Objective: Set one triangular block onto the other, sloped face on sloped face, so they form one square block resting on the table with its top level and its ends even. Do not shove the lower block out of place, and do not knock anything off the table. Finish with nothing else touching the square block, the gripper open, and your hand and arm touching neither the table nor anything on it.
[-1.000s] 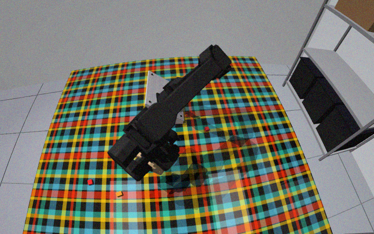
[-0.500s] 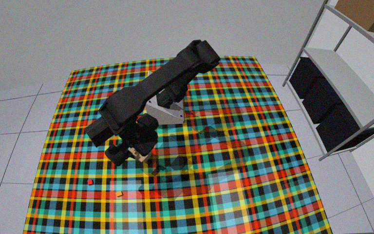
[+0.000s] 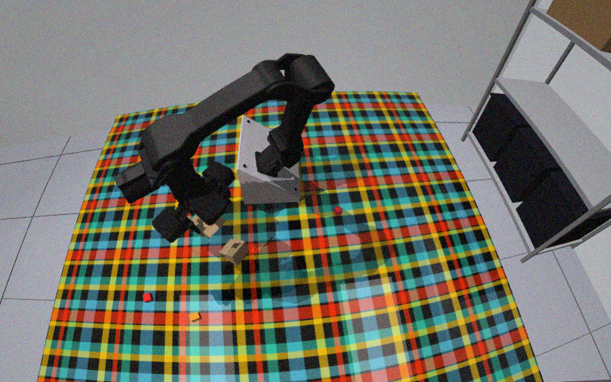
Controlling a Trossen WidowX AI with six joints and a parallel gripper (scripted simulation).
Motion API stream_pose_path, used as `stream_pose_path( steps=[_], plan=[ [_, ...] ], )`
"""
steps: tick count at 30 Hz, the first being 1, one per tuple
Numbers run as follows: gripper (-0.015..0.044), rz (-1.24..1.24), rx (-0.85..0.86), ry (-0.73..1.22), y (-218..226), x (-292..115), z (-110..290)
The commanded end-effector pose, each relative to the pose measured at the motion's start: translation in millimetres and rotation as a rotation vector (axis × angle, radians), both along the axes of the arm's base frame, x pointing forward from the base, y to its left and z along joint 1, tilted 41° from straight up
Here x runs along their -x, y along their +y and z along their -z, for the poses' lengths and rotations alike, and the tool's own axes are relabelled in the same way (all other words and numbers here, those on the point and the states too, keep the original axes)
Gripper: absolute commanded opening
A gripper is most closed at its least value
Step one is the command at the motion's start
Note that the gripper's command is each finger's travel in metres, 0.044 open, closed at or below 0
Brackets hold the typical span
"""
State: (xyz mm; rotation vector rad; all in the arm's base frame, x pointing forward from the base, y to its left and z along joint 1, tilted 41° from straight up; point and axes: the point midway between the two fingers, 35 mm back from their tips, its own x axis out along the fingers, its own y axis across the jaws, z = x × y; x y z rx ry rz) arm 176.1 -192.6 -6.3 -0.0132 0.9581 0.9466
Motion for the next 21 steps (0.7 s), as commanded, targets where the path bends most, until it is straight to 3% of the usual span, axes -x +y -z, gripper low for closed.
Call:
stream_pose_path(
  steps=[1, 10, 21],
  plan=[
    [0.0000, -0.008, -0.006, -0.008, -7.0, 14.7, 4.2],
    [0.0000, -0.019, -0.033, -0.028, -14.9, 46.0, 14.1],
    [0.0000, -0.019, -0.032, -0.029, 18.2, 26.1, 39.0]
  ],
)
